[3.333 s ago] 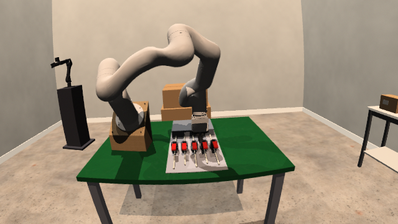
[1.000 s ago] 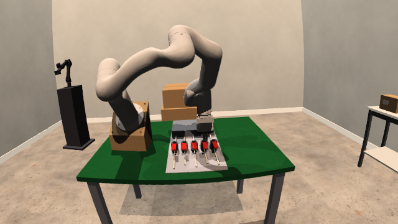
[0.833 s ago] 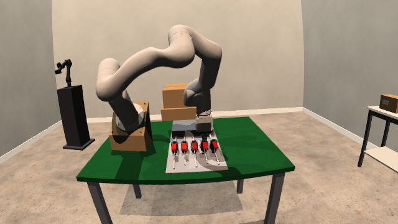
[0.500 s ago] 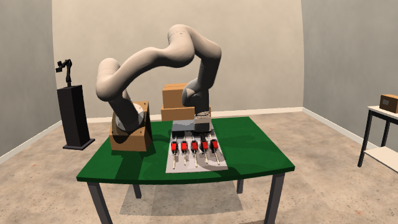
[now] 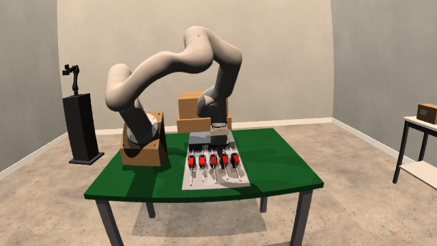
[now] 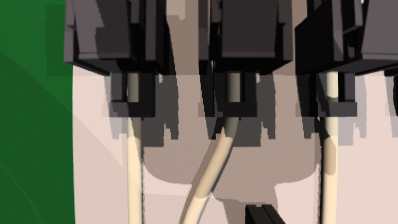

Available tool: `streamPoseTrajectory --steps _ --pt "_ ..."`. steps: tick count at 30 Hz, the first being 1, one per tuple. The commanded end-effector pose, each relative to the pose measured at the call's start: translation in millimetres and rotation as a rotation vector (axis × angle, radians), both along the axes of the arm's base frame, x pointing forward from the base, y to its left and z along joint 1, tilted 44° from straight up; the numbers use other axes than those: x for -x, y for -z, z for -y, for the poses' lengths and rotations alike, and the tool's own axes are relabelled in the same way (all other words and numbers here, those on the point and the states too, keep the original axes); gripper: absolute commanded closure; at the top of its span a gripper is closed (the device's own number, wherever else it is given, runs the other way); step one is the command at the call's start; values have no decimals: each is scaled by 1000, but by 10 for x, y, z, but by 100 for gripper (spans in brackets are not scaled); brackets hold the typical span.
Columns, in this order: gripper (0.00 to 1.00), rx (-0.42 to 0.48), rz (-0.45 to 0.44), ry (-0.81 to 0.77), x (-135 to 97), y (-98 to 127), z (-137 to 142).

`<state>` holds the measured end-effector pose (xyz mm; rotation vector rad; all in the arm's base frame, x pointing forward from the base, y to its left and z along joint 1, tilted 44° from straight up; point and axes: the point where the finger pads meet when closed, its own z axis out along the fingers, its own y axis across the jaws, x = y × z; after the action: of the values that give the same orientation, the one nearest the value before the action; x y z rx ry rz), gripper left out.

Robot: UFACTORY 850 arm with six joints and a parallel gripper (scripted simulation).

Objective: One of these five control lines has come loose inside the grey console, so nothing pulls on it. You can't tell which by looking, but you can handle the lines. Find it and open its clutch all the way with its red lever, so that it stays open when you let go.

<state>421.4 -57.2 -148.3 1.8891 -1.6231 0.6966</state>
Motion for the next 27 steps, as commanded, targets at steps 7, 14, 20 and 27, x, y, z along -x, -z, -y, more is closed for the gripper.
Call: streamPoseTrajectory --steps 7,14,20,27 --pt "100 0 1 -1 37 -6 0" --pt "100 0 1 -1 37 -11 -5" --pt "100 0 1 -1 42 -113 -104" --pt "100 0 1 -1 52 -324 -309"
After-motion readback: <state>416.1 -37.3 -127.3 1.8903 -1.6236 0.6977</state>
